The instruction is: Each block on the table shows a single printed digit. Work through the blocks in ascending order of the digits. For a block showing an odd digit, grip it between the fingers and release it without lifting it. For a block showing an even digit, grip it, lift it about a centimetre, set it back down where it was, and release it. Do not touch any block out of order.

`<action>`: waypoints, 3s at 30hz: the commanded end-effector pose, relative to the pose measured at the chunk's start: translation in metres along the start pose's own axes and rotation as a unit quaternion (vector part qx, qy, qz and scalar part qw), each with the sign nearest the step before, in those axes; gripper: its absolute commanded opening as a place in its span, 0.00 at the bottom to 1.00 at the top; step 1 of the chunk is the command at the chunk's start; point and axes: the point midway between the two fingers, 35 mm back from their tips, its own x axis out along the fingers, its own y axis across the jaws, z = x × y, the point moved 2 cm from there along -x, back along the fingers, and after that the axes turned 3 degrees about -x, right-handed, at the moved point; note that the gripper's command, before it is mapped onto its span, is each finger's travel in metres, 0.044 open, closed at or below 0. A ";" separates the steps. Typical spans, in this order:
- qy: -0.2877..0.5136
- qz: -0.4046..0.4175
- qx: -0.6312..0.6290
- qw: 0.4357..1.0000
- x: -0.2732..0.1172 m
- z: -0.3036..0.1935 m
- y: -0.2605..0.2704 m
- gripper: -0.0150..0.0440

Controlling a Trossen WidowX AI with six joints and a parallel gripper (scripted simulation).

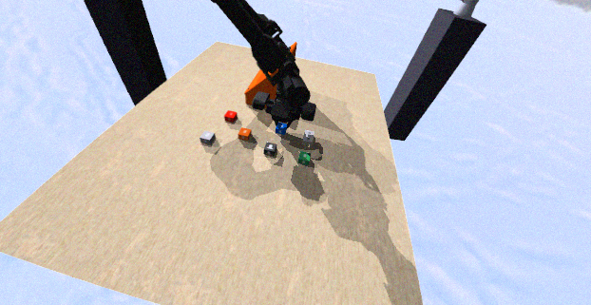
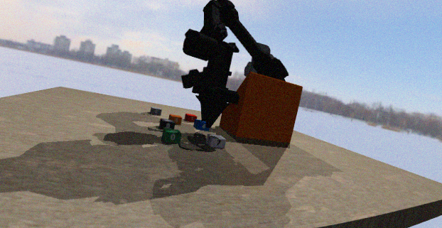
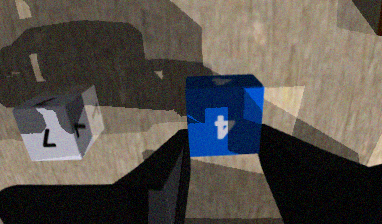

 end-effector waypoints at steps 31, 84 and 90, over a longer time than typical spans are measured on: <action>0.002 0.000 -0.001 1.000 0.014 -0.001 0.000 0.93; 0.000 0.000 0.001 1.000 -0.023 0.096 -0.022 0.77; 0.000 0.000 0.001 1.000 -0.023 0.096 -0.022 0.93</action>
